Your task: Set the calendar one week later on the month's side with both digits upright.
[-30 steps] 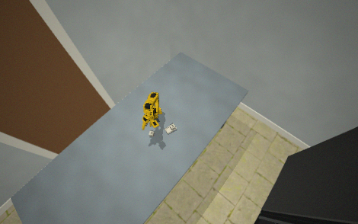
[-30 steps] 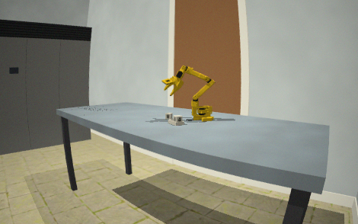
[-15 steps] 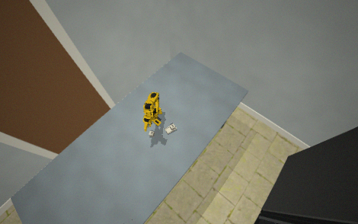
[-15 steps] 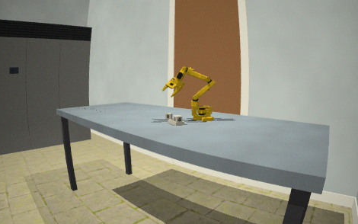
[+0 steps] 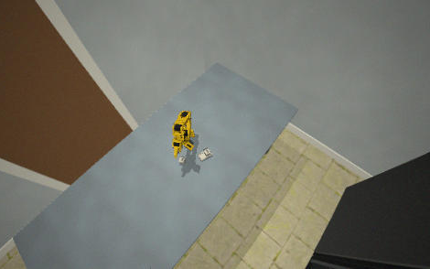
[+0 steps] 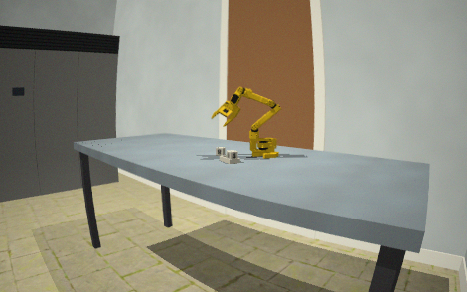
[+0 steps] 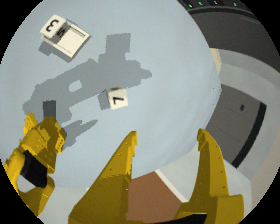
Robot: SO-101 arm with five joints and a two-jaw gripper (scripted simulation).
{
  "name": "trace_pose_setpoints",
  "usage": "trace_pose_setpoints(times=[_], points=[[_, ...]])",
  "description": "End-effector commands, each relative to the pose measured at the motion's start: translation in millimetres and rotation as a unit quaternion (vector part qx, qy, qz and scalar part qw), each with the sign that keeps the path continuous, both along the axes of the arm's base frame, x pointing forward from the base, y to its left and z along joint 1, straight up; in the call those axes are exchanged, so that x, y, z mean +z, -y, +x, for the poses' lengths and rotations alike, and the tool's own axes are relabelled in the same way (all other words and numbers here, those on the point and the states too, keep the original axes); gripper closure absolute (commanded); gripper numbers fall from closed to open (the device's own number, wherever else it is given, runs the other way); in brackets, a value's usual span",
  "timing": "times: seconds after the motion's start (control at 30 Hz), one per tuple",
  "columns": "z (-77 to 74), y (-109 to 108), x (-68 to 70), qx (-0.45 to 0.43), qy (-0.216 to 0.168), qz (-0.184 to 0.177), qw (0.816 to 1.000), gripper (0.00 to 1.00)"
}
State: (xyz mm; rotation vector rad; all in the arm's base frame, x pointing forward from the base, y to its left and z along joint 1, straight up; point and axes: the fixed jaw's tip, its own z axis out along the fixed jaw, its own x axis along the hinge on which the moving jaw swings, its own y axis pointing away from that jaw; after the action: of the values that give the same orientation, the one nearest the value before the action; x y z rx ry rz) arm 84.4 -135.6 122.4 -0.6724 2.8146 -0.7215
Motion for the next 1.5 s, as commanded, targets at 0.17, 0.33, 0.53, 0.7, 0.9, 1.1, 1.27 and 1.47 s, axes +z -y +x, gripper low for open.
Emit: trace_pose_setpoints(times=[0.17,0.33,0.53,0.7,0.9,1.1,1.27,1.47], points=[[0.3,2.5,4.0,0.001,0.008,-0.017,1.000,0.65],[0.4,2.7,-3.5,0.001,-0.007,0.008,1.000,0.65],[-0.4,1.3,-24.2,0.001,-0.048,0.075,0.996,0.65],[-1.7,-0.9,-36.2,0.001,-0.072,0.114,0.991,0.65],[-4.9,-6.0,-54.3,0.001,-0.109,0.175,0.978,0.65],[-6.1,-8.0,-59.5,0.001,-0.120,0.193,0.974,0.65],[-6.1,-8.0,-59.5,0.001,-0.120,0.193,0.974,0.65],[-6.1,-8.0,-59.5,0.001,-0.120,0.193,0.974,0.65]])
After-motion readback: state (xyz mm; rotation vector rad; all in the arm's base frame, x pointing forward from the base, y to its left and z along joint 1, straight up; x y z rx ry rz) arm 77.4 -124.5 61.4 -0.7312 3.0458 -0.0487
